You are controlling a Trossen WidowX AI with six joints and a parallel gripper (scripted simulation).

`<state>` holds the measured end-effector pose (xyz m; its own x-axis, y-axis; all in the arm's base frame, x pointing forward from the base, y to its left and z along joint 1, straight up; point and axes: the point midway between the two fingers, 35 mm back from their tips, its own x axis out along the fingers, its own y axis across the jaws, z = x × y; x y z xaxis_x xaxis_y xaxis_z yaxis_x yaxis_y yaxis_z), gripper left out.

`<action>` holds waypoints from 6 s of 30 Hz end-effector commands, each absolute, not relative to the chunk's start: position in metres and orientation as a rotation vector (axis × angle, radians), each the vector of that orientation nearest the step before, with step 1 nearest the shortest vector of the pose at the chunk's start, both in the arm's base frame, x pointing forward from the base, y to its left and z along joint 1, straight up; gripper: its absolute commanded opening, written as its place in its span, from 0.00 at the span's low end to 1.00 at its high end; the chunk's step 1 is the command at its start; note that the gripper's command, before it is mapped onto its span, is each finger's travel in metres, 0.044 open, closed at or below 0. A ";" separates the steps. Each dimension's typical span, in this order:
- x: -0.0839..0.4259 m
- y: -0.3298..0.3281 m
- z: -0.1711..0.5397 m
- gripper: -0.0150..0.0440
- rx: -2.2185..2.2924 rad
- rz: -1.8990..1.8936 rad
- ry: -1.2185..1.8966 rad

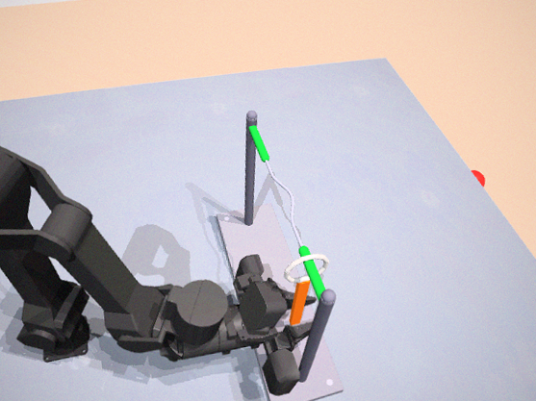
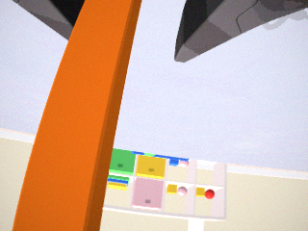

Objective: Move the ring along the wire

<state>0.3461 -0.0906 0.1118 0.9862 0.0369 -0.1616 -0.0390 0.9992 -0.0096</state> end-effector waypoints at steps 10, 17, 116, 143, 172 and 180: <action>0.348 -0.092 0.113 0.53 -0.011 0.034 0.158; 0.348 -0.092 0.113 0.53 -0.011 0.034 0.158; 0.313 -0.069 0.132 0.00 -0.014 0.035 0.436; 0.258 -0.030 0.158 0.00 0.075 -0.025 0.893; 0.235 0.021 0.203 0.00 0.243 -0.090 1.233; 0.235 0.014 0.203 0.00 0.141 -0.036 1.224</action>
<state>0.2336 0.0176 0.2013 0.3321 0.0573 -0.9415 0.1336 0.9852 0.1071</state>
